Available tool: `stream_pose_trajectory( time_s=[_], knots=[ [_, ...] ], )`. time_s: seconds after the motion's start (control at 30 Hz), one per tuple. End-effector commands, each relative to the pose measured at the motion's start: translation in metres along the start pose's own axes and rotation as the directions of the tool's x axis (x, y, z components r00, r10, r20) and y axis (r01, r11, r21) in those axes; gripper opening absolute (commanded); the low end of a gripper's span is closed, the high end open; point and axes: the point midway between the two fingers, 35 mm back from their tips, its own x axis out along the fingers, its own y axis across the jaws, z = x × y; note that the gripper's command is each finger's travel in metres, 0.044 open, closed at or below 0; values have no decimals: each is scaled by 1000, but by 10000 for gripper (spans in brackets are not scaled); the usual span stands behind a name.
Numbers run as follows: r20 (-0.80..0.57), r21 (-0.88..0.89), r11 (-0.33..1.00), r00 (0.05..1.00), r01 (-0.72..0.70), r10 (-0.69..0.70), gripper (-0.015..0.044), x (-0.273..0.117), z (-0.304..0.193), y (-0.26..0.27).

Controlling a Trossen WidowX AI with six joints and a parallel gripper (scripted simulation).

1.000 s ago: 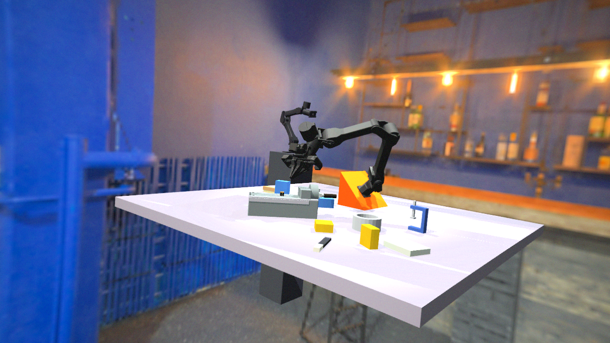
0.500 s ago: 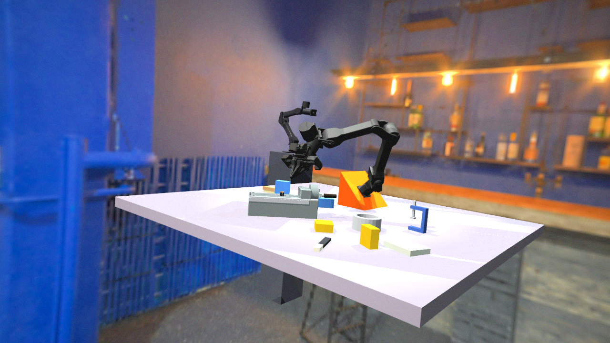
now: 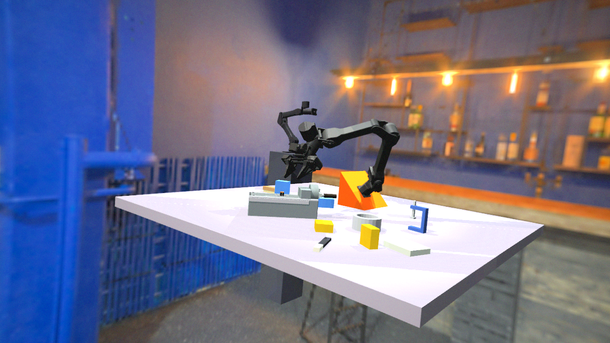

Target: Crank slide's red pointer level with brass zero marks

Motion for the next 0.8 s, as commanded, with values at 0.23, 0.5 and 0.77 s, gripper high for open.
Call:
stream_pose_trajectory(
  time_s=[0.23, 0.5, 0.77],
  knots=[
    [0, 0, 1000, 1000, 1, -1, 282, 0, 0, 0],
    [0, 0, 1000, 1000, 1, -1, 72, 0, 0, 0],
    [0, 0, 1000, 1000, 1, -1, 0, 0, 0, 0]
  ],
)
